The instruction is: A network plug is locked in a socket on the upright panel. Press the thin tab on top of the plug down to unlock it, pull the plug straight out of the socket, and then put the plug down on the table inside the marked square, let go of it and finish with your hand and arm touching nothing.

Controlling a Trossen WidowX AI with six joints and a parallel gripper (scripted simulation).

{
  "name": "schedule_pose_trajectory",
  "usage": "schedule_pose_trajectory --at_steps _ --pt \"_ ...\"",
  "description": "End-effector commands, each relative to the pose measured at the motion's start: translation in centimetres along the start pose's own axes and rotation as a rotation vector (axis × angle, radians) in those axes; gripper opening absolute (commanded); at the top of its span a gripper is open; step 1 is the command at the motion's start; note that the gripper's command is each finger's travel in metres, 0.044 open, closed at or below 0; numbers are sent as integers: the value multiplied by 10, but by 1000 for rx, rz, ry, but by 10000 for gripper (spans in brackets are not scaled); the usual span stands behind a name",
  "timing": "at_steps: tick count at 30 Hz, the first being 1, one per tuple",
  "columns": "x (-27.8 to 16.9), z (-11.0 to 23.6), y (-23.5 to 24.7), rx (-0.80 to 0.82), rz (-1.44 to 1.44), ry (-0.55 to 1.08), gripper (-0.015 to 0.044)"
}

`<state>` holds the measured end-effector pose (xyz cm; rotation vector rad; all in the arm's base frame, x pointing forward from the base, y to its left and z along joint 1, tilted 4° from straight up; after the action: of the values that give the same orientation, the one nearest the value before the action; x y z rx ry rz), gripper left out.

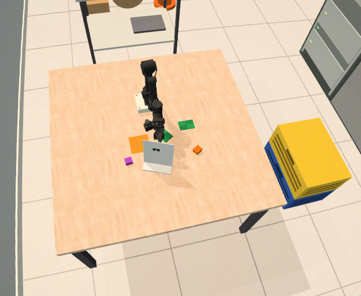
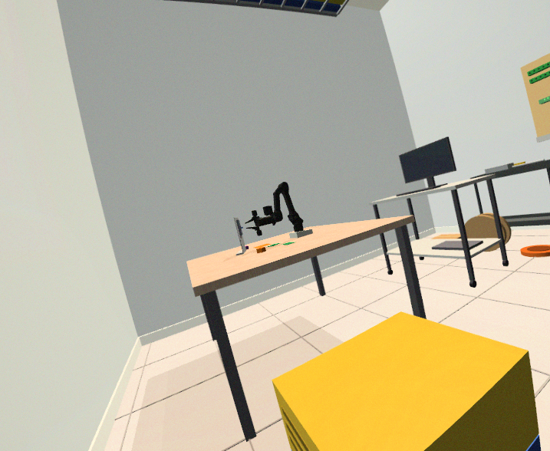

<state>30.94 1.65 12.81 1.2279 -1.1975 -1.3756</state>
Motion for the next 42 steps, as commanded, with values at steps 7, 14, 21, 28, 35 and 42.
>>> schedule_pose_trajectory --at_steps 7,14,21,28,35,42 --pt "5 -18 -2 -10 7 2 156" --pt "9 -29 -2 -9 8 2 156" --pt "10 -33 -2 -9 8 2 143" --pt "10 -33 -2 -9 8 2 96" --pt "10 -33 -2 -9 8 2 49" --pt "10 -33 -2 -9 8 2 3"
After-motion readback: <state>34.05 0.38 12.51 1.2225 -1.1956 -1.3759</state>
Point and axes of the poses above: the point midway between the two fingers, 35 mm back from their tips, its own z axis back along the fingers, its own y axis across the jaws, x = y × z, the point moved 7 cm from there along z, back along the fingers, and after that the axes turned 8 degrees about -z, right-handed, at the moved point
